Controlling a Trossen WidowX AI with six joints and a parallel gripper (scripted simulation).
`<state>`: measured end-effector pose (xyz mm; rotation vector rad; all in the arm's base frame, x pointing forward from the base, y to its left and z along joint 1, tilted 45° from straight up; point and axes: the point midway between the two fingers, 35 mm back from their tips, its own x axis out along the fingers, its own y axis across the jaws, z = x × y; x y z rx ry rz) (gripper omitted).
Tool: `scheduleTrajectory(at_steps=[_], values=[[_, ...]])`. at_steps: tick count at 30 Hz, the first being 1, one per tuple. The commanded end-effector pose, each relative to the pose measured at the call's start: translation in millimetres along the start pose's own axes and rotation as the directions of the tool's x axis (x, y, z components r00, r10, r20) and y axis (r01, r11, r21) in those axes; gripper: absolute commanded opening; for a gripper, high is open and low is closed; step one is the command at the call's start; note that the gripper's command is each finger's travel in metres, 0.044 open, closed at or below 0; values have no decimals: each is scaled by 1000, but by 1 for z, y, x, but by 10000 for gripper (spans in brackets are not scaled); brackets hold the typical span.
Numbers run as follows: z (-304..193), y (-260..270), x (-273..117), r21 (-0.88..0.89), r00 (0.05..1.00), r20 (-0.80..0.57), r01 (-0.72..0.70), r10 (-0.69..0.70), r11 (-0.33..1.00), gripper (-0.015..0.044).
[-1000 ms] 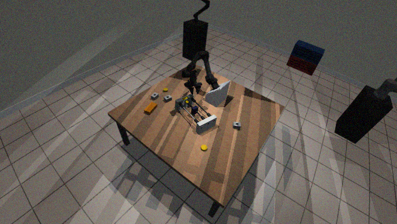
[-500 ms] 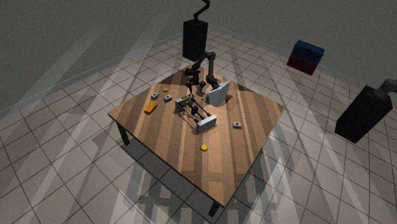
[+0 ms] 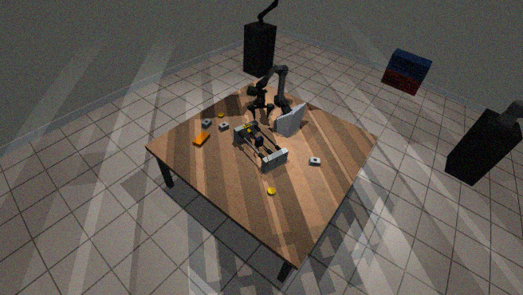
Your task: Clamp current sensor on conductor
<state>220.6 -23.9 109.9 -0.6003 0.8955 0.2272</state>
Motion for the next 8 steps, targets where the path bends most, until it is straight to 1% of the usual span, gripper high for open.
scheduleTrajectory(at_steps=[1, 3, 4, 7, 8], values=[[-1, 0, 1, 5, 1000, -8, 0, 0, 1000, 440], [-1, 0, 1, 19, 1000, -13, -2, 2, 1000, 440], [0, -1, 2, 62, 1000, -30, -5, 7, 998, 440], [6, -4, 6, 293, 992, -123, 4, 33, 956, 440], [3, -2, 1, 116, 999, -38, -4, 9, 993, 440]])
